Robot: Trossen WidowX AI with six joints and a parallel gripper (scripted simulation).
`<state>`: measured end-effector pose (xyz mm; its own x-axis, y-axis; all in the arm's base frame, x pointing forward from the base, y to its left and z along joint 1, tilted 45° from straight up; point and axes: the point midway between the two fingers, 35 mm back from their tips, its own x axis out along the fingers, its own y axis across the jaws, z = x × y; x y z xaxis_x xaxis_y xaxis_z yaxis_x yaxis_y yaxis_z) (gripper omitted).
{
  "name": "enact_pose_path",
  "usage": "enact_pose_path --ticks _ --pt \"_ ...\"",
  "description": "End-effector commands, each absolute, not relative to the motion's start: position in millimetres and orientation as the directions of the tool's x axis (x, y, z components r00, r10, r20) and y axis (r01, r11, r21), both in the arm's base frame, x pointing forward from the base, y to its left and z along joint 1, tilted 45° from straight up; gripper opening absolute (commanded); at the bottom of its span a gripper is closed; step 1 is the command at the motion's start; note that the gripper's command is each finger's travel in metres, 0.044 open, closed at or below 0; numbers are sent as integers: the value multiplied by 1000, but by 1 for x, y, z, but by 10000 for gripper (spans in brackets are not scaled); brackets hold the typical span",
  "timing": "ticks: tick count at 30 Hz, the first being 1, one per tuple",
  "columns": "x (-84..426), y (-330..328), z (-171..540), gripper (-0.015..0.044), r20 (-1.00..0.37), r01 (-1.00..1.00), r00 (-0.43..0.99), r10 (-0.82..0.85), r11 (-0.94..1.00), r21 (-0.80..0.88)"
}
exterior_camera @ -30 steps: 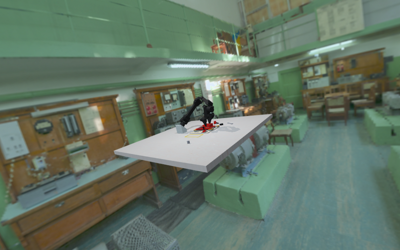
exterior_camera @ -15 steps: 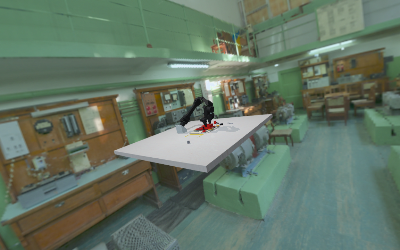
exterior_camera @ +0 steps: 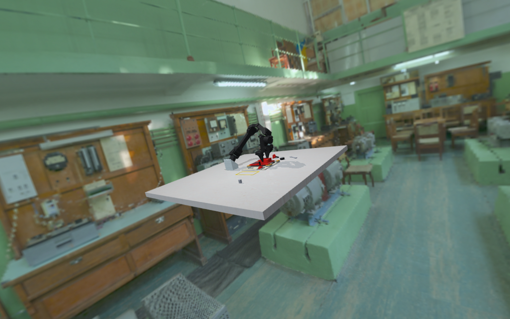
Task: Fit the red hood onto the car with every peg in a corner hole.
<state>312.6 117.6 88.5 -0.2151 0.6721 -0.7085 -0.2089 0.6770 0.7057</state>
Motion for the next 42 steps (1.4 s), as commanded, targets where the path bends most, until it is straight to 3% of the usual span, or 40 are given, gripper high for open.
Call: enact_pose_path --ticks 1,2,13,42 --pt "313 117 88 420 -709 -209 -215 672 677 706" --pt "313 117 88 440 -709 -209 -215 672 677 706" --pt "315 66 138 440 -708 -208 -89 701 682 702" --pt "315 66 138 440 -708 -208 -89 701 682 702"
